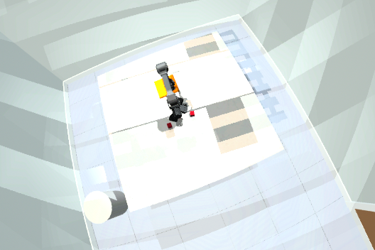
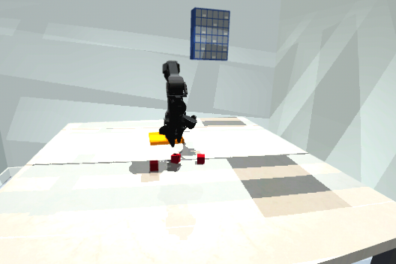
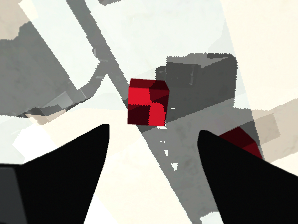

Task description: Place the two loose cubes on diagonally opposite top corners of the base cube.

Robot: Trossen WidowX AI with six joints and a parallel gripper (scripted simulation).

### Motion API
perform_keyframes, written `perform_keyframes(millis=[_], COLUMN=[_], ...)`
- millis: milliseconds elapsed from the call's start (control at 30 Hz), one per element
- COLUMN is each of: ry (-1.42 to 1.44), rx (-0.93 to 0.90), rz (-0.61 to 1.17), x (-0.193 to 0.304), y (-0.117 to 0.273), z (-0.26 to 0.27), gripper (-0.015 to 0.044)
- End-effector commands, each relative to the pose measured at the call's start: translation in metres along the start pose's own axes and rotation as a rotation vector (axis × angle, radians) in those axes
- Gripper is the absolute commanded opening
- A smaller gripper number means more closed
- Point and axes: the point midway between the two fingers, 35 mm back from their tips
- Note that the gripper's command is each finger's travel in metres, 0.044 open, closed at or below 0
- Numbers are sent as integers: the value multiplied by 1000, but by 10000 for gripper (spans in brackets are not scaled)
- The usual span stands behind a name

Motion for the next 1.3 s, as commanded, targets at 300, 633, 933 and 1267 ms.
perform_keyframes(millis=[300,633,933,1267], ry=[6,6,6,6], rx=[-7,-7,-7,-7], rz=[7,7,7,7], x=[2,2,2,2], y=[-32,-48,-62,-65], z=[3,2,3,3], gripper=[265,265,265,105])
Point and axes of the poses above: the point midway between the two fingers, 35 mm back from their tips, its own y axis back along the fingers, its own z axis across the jaws, x = y × z, and after that the axes turned 5 degrees about y, right-handed
